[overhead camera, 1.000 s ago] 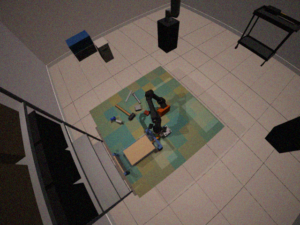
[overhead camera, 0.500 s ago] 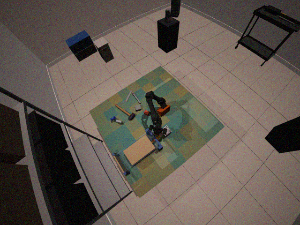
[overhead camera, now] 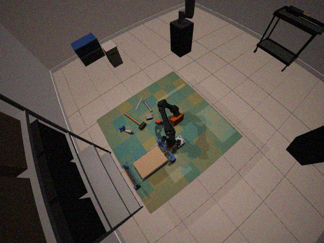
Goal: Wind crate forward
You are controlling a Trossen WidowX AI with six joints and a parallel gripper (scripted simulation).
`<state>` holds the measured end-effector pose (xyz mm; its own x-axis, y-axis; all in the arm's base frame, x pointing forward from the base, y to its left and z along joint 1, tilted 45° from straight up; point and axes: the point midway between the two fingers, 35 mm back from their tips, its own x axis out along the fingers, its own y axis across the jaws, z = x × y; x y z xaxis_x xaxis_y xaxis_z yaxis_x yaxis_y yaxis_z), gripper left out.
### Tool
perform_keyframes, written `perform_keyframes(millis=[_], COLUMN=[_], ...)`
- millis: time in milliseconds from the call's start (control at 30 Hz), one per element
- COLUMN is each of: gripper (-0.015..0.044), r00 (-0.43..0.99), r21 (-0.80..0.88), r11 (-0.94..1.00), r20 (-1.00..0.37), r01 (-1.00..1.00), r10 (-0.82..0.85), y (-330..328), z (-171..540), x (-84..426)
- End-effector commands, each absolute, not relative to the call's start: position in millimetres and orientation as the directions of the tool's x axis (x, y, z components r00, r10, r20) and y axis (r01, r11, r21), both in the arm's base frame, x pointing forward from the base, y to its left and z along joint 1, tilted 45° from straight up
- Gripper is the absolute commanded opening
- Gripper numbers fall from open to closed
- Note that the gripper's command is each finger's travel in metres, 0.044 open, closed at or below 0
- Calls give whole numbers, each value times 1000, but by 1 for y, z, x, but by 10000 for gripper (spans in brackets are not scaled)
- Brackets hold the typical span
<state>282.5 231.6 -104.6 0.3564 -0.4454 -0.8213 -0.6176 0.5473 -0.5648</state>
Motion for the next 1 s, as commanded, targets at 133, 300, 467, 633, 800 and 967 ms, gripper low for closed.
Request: perform_keyframes(millis=[133, 300, 467, 633, 800, 967], gripper=[0, 0, 0, 0, 0, 0], r00=[351, 351, 351, 351, 351, 351], r21=[-552, -552, -552, -552, -552, -551], r11=[560, 560, 560, 560, 561, 561], r20=[-831, -831, -831, -831, -831, -831], r01=[-618, -618, -618, -618, -618, -618], r10=[-433, -432, -432, -432, -431, -431], y=[242, 246, 250, 253, 257, 261], z=[-117, -120, -124, -127, -131, -134], x=[282, 282, 281, 281, 279, 278])
